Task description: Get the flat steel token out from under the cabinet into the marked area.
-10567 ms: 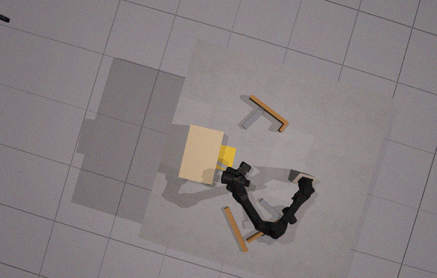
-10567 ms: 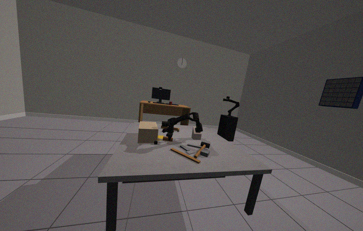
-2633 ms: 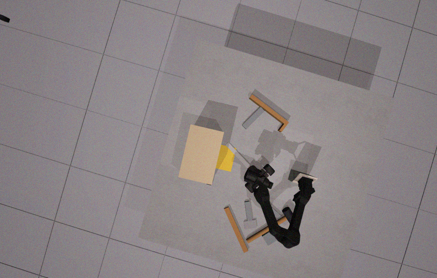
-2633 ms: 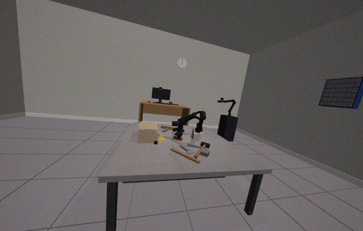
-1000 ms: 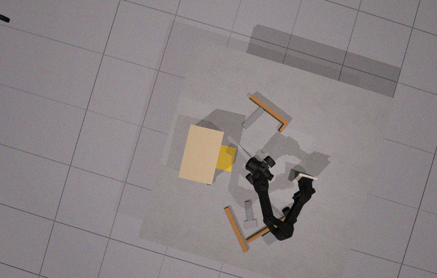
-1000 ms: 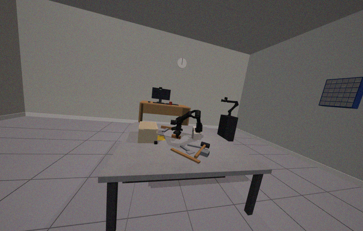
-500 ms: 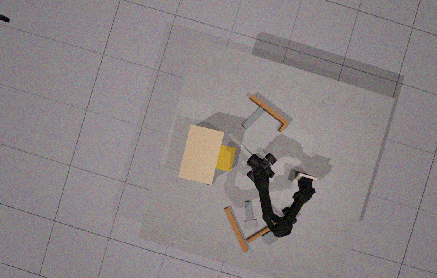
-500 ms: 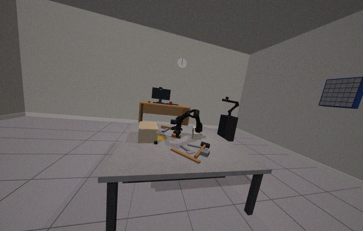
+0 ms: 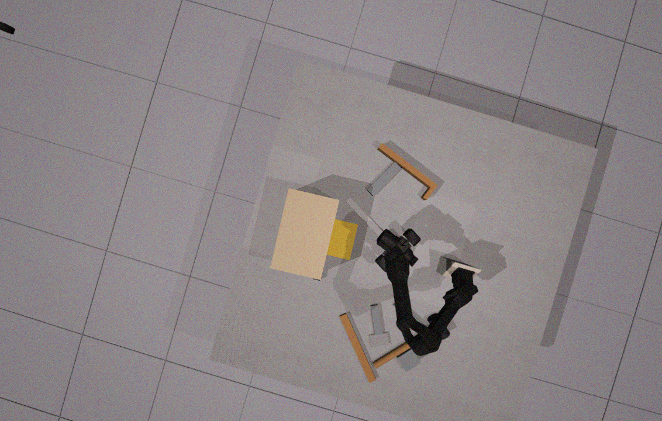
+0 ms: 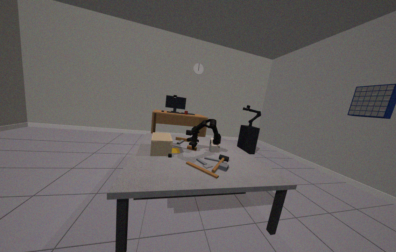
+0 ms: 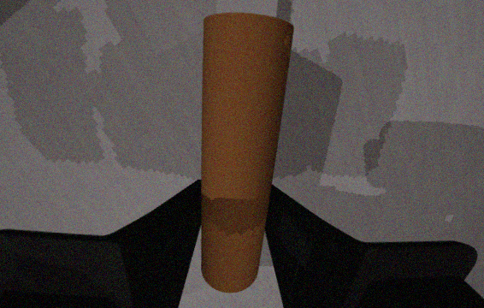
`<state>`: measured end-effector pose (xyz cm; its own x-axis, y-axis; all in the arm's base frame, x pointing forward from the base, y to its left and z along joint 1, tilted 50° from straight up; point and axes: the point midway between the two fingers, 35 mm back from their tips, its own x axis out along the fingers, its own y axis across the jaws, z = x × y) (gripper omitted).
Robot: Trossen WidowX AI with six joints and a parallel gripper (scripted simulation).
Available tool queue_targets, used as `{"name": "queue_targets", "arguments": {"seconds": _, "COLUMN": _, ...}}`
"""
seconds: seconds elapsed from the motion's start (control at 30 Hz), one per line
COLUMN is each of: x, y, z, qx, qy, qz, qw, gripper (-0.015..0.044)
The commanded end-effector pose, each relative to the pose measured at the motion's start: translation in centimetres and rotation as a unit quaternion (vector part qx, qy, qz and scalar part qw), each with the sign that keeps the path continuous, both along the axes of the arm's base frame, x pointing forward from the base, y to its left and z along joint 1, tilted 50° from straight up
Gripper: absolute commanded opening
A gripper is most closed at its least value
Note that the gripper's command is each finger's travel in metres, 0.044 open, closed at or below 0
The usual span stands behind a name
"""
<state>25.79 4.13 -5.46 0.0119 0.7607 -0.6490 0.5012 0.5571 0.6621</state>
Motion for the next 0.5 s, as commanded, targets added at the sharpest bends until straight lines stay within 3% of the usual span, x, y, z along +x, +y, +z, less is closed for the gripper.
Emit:
{"name": "queue_targets", "arguments": {"seconds": 0.0, "x": 0.03, "y": -0.44, "z": -0.28, "qx": -0.002, "qy": 0.000, "qz": -0.004, "qw": 1.000, "gripper": 0.0000}}
{"name": "queue_targets", "arguments": {"seconds": 0.47, "x": 0.15, "y": -1.10, "z": -1.02, "qx": -0.002, "qy": 0.000, "qz": -0.004, "qw": 1.000, "gripper": 0.0000}}
